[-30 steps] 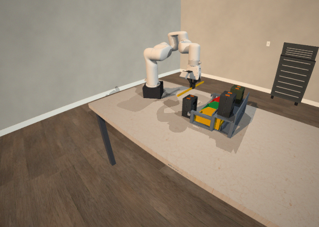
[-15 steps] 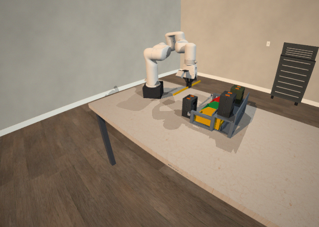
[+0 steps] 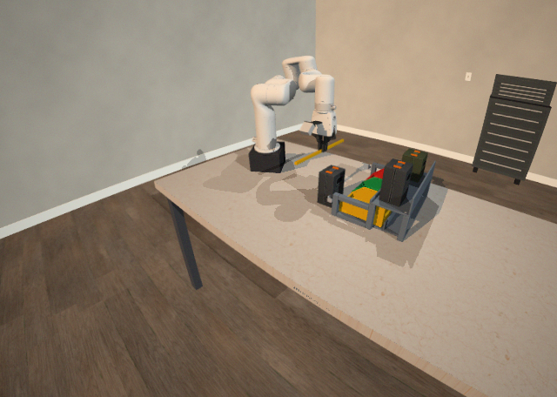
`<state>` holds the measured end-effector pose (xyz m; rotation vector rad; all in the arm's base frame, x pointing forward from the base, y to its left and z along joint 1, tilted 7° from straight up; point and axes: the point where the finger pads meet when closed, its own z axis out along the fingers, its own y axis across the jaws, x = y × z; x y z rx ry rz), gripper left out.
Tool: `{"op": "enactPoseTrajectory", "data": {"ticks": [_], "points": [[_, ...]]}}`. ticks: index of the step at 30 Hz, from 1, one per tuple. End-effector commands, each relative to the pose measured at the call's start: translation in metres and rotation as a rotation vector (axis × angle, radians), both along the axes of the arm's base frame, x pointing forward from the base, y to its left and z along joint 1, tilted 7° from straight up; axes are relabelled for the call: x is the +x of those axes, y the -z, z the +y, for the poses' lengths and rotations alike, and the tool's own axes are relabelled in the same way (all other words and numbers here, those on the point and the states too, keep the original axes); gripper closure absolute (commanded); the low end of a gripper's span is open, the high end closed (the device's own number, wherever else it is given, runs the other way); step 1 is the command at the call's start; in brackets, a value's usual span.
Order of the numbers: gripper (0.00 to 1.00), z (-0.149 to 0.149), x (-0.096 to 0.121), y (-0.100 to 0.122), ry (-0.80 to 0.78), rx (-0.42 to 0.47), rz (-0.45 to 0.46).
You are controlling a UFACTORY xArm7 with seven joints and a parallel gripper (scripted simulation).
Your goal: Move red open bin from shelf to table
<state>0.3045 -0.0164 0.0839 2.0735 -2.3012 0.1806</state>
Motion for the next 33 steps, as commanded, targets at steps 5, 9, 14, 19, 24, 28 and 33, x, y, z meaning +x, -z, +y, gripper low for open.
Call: {"op": "enactPoseTrajectory", "data": {"ticks": [5,9,14,19,24,28,33], "points": [[1.00,0.006,-0.052,0.003,0.000,0.000,-0.002],[1.00,0.006,-0.052,0.003,0.000,0.000,-0.002],[1.00,0.006,-0.052,0.003,0.000,0.000,-0.002],[1.00,0.006,-0.049,0.003,-0.001,0.000,-0.002],[1.00,0.007,-0.060,0.003,-0.001,0.000,-0.002],[1.00,0.007,-0.060,0.003,-0.001,0.000,-0.002],[1.00,0.002,-0.018,0.001,-0.001,0.001,-0.002]]}}
